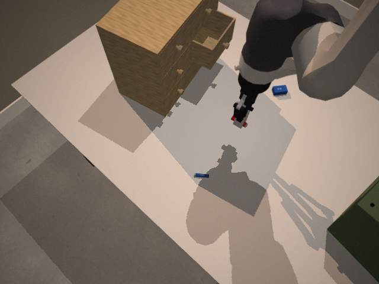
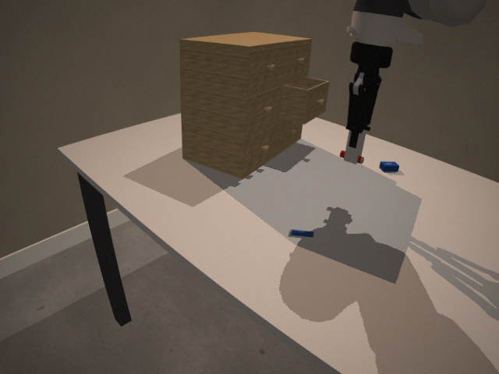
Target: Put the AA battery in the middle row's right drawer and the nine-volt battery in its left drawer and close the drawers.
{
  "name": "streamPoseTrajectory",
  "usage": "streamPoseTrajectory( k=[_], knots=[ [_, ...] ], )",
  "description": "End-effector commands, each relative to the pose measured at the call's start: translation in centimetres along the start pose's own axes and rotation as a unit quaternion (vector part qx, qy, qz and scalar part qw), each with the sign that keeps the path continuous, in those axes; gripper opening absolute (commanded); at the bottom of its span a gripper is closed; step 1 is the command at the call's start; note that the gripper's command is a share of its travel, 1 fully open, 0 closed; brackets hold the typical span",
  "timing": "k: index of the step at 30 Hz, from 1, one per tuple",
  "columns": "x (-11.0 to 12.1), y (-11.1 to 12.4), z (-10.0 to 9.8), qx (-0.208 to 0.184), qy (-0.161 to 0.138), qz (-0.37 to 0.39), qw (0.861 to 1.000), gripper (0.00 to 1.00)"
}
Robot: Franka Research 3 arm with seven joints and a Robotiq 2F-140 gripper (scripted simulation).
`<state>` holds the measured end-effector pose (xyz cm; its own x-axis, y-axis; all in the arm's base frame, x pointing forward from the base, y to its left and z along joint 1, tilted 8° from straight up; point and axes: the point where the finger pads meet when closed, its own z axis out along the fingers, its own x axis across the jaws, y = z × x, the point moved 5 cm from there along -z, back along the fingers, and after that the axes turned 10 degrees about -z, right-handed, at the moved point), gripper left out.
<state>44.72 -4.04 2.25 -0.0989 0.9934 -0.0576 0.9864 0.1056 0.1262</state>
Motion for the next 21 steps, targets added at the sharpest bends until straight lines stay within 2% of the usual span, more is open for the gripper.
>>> streamPoseTrajectory(
  k=[1, 7, 10, 12, 13, 15, 16, 18, 19, 21],
  knots=[
    [-0.5, 0.0, 0.1, 0.004, -0.001, -0.066, 0.998, 0.06],
    [-0.7, 0.0, 0.1, 0.005, -0.001, -0.086, 0.996, 0.06],
    [-1.2, 0.1, 0.2, 0.007, 0.0, -0.133, 0.991, 0.06],
    [-1.2, 0.1, 0.2, 0.007, 0.0, -0.133, 0.991, 0.06],
    [-1.5, 0.1, 0.2, 0.007, 0.0, -0.162, 0.987, 0.06],
    [-1.5, 0.1, 0.2, 0.007, 0.0, -0.162, 0.987, 0.06],
    [-1.8, 0.2, 0.3, 0.008, 0.001, -0.194, 0.981, 0.06],
    [-1.8, 0.2, 0.3, 0.008, 0.001, -0.194, 0.981, 0.06],
    [-2.2, 0.2, 0.3, 0.009, 0.001, -0.229, 0.973, 0.06],
    [-2.2, 0.2, 0.3, 0.009, 0.001, -0.229, 0.973, 0.06]
  ],
)
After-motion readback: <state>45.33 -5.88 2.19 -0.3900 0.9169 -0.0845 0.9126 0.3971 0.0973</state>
